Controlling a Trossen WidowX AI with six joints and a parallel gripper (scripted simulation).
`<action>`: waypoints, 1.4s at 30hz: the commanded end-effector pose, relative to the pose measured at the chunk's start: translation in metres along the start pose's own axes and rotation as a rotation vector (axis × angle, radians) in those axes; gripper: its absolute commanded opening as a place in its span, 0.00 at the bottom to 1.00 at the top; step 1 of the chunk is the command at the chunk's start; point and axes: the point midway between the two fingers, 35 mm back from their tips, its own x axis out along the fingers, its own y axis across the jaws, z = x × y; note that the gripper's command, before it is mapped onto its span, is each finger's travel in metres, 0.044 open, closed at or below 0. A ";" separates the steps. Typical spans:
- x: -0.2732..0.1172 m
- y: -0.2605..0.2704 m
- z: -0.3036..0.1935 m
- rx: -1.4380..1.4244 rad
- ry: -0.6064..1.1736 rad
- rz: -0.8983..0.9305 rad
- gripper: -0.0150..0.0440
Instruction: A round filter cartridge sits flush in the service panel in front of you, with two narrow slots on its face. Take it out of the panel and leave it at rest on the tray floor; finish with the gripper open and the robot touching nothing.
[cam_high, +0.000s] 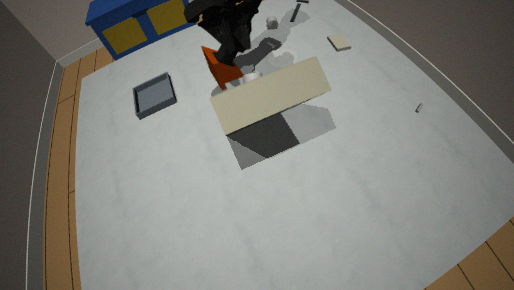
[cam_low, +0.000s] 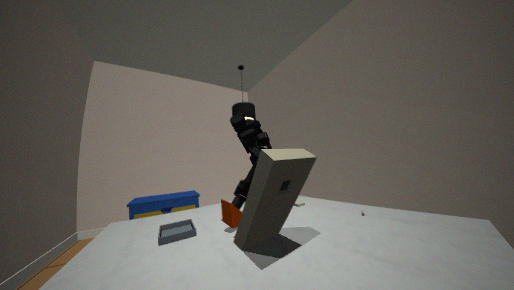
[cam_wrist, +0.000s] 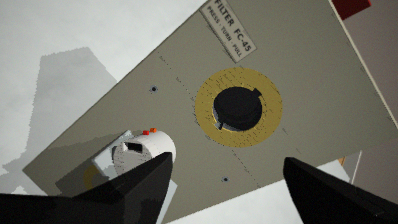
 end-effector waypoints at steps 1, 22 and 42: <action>0.024 0.060 -0.024 0.896 0.209 0.116 0.77; 0.034 0.062 -0.026 0.913 0.216 0.115 0.77; 0.066 0.068 -0.030 0.912 0.214 0.115 0.77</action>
